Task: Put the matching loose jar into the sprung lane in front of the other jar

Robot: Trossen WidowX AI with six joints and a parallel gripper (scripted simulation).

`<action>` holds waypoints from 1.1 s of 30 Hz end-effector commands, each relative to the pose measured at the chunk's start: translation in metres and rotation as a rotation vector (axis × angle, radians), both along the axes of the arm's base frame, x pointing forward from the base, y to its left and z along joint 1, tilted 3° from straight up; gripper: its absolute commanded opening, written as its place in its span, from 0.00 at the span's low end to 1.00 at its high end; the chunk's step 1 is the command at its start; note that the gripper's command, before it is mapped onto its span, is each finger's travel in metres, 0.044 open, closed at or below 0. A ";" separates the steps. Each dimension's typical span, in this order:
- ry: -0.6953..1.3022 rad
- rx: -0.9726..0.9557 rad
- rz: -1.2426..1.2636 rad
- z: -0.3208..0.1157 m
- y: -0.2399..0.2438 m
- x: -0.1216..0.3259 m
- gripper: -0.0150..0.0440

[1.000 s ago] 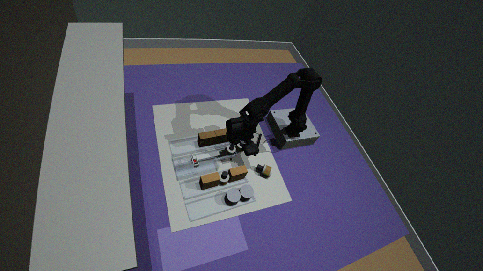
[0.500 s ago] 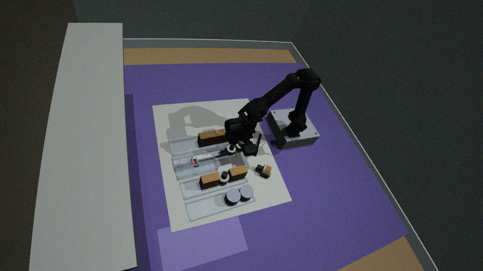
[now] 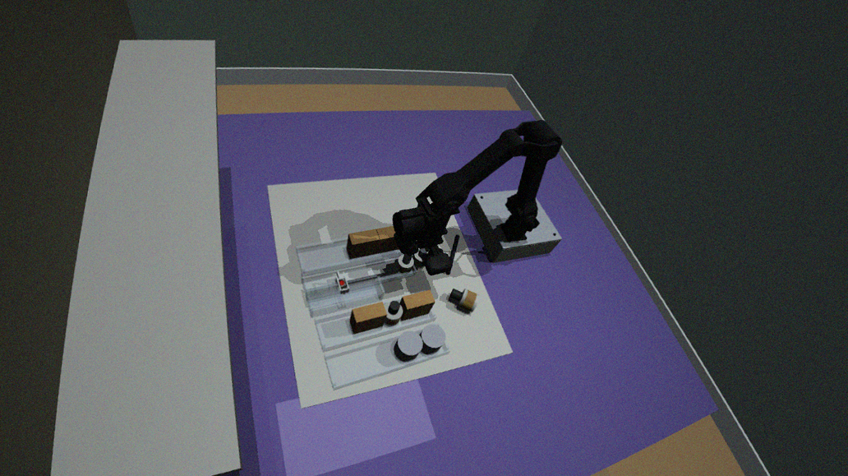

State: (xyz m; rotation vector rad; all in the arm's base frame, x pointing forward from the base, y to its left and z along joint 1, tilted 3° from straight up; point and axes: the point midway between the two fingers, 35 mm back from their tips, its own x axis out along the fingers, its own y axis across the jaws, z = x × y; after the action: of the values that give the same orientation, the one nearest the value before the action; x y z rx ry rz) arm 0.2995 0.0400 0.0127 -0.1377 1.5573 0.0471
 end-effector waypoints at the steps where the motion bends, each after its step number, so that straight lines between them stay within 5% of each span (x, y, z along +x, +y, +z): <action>1: -0.023 0.003 0.006 0.003 0.001 0.008 0.25; 33: -0.024 0.003 0.006 0.004 0.003 0.021 0.25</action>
State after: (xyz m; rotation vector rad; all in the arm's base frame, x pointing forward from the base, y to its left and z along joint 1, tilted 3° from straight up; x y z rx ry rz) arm 0.3118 0.0415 0.0132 -0.1379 1.5602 0.0468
